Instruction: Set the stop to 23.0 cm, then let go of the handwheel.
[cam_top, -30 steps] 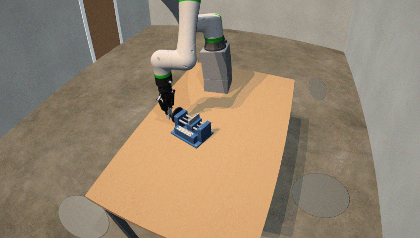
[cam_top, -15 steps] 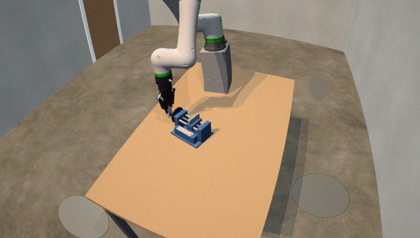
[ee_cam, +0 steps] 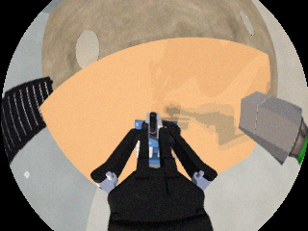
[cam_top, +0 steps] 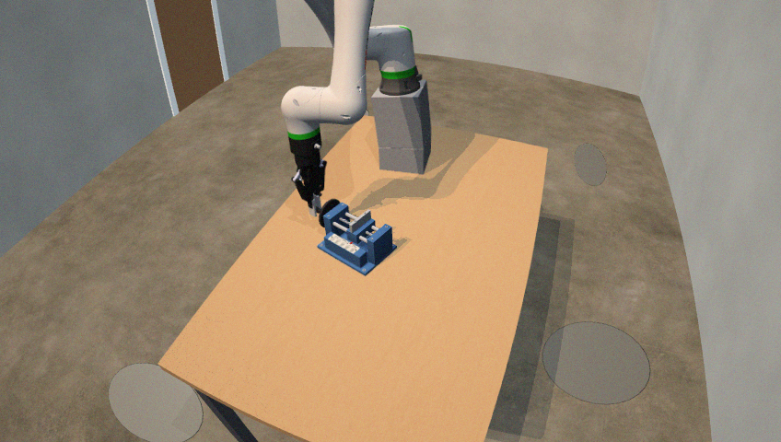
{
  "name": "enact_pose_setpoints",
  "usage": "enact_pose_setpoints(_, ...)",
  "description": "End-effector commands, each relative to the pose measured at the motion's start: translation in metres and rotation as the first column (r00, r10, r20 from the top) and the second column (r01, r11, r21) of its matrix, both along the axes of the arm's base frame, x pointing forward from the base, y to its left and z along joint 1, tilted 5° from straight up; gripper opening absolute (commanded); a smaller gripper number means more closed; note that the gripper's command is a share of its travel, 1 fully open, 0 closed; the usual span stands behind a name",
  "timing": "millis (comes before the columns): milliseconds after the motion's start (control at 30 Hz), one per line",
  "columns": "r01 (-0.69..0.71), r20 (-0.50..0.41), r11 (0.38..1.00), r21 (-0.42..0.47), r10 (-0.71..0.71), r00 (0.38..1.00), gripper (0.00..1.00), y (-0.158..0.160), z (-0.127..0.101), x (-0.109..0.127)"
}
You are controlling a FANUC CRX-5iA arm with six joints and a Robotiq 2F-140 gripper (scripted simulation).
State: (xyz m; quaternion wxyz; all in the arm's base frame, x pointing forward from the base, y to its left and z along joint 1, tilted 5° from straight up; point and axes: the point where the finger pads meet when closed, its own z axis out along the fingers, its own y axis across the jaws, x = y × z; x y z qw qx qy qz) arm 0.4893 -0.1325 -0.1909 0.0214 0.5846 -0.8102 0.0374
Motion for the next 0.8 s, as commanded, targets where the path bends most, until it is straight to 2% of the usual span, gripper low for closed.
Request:
enact_pose_setpoints(0, 0.0, 0.0, 1.0, 0.0, 0.0, 1.0, 0.04, 0.001, 0.002, -0.001)
enact_pose_setpoints(767, 0.0, 0.0, 1.0, 0.0, 0.0, 1.0, 0.04, 0.006, 0.012, -0.015)
